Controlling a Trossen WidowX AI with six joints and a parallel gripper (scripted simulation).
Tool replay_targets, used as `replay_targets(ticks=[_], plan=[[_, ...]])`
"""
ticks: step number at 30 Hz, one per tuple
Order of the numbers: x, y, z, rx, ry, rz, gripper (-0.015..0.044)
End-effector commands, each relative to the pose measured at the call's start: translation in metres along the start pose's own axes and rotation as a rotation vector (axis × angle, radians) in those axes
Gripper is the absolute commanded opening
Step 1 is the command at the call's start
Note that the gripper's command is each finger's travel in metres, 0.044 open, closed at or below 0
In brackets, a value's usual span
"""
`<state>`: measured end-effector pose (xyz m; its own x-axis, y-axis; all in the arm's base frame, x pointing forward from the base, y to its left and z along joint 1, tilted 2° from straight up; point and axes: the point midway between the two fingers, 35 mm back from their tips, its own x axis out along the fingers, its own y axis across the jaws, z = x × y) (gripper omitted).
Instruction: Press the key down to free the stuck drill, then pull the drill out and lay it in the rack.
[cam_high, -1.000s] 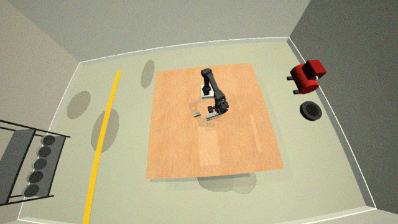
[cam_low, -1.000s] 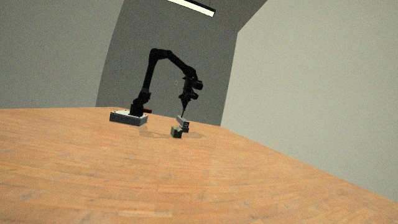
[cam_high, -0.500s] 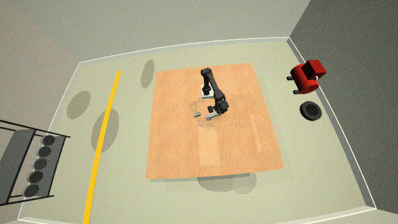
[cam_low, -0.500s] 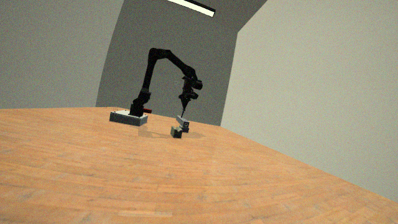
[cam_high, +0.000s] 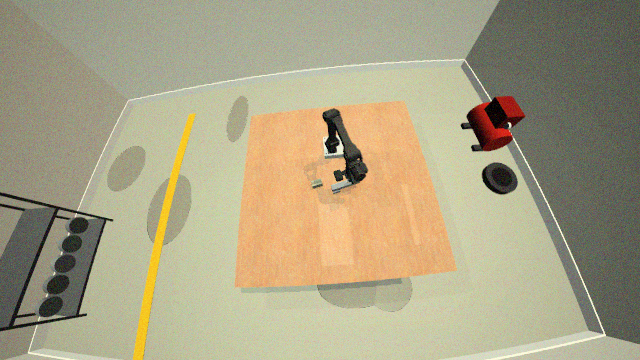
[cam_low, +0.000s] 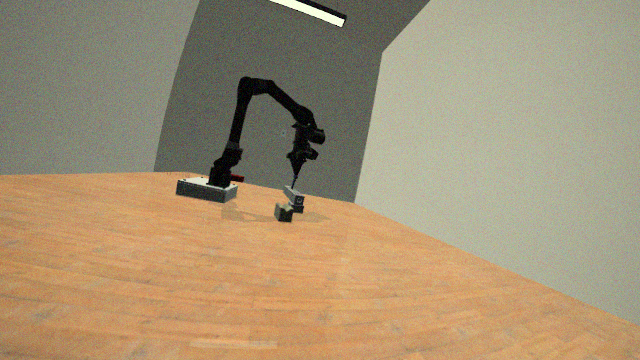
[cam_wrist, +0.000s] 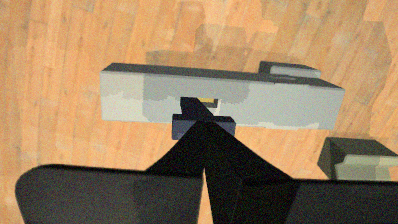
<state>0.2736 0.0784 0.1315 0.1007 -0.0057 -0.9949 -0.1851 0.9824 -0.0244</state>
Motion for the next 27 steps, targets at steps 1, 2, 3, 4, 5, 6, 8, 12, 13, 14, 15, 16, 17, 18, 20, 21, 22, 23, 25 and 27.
replay_targets(ticks=[1,2,3,4,5,6,8,12,13,14,15,16,17,18,20,21,22,23,25,27], plan=[[0.016,0.002,-0.008,-0.002,0.050,0.003,0.0000],[0.016,0.002,-0.008,-0.002,0.050,0.003,0.0000],[0.017,0.002,-0.008,-0.002,0.050,0.003,0.0000],[0.017,0.002,-0.008,-0.002,0.050,0.003,0.0000],[0.018,0.002,-0.008,-0.002,0.050,0.003,0.0000],[0.018,0.002,-0.008,-0.002,0.050,0.003,0.0000],[0.019,0.002,-0.008,-0.002,0.050,0.003,0.0000],[0.022,0.003,-0.009,-0.002,0.050,0.003,0.0000],[0.022,0.003,-0.009,-0.002,0.050,0.003,0.0000],[0.023,0.003,-0.009,-0.002,0.050,0.003,0.0000],[0.023,0.003,-0.009,-0.002,0.050,0.003,0.0000],[0.024,0.003,-0.009,-0.002,0.050,0.003,0.0000],[0.025,0.003,-0.009,-0.002,0.050,0.003,0.0000],[0.025,0.003,-0.009,-0.002,0.050,0.003,0.0000],[0.027,0.003,-0.009,-0.002,0.050,0.003,0.0000],[0.027,0.003,-0.009,-0.002,0.050,0.003,0.0000],[0.028,0.003,-0.009,-0.002,0.050,0.003,0.0000],[0.029,0.003,-0.009,-0.002,0.050,0.003,0.0000],[0.030,0.004,-0.009,-0.002,0.050,0.003,0.0000],[0.031,0.004,-0.010,-0.002,0.050,0.003,0.0000]])
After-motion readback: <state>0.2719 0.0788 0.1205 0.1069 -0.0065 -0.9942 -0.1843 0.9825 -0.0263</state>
